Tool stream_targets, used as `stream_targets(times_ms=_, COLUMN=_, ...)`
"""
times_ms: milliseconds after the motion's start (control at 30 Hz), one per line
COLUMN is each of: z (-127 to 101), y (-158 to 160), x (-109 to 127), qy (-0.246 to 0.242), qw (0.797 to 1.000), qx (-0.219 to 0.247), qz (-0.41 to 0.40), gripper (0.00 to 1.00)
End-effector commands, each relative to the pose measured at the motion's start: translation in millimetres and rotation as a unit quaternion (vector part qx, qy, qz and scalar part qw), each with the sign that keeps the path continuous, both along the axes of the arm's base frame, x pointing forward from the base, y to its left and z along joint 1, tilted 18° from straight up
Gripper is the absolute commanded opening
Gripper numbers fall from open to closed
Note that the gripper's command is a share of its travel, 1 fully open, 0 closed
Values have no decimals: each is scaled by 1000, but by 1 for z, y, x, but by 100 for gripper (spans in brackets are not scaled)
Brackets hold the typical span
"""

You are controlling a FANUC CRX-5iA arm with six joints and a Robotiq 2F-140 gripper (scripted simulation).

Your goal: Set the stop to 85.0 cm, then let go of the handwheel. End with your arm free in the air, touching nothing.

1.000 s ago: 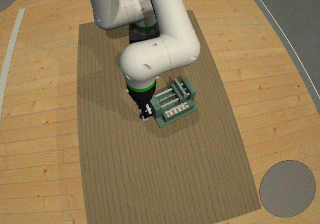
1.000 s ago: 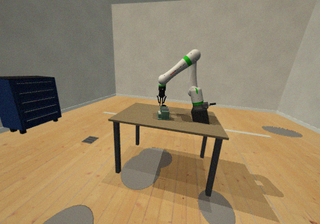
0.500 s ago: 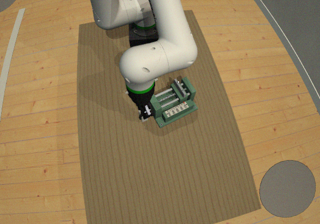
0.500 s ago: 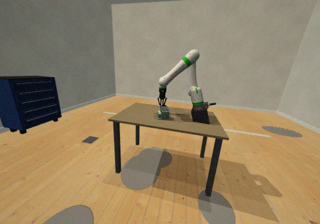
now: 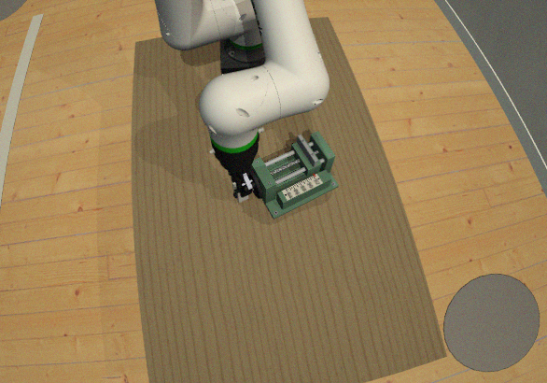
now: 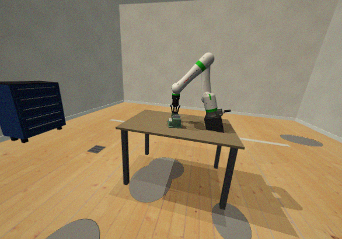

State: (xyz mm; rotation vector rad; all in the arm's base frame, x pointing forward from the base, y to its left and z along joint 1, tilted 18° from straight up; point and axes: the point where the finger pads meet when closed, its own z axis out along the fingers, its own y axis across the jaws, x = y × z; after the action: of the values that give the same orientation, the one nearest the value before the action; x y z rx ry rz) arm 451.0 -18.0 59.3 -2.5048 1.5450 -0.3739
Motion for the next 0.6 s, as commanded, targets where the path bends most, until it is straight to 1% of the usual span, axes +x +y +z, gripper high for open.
stream_targets(times_ms=0, z=-1, y=-3, x=-5, qy=0, qw=1000, qx=0, qz=0, gripper=4)
stream_targets(times_ms=333, z=2, y=-9, x=-20, qy=0, qw=1000, qx=0, qz=0, gripper=4)
stream_targets(times_ms=567, z=7, y=-12, x=-27, qy=0, qw=1000, qx=0, qz=0, gripper=4)
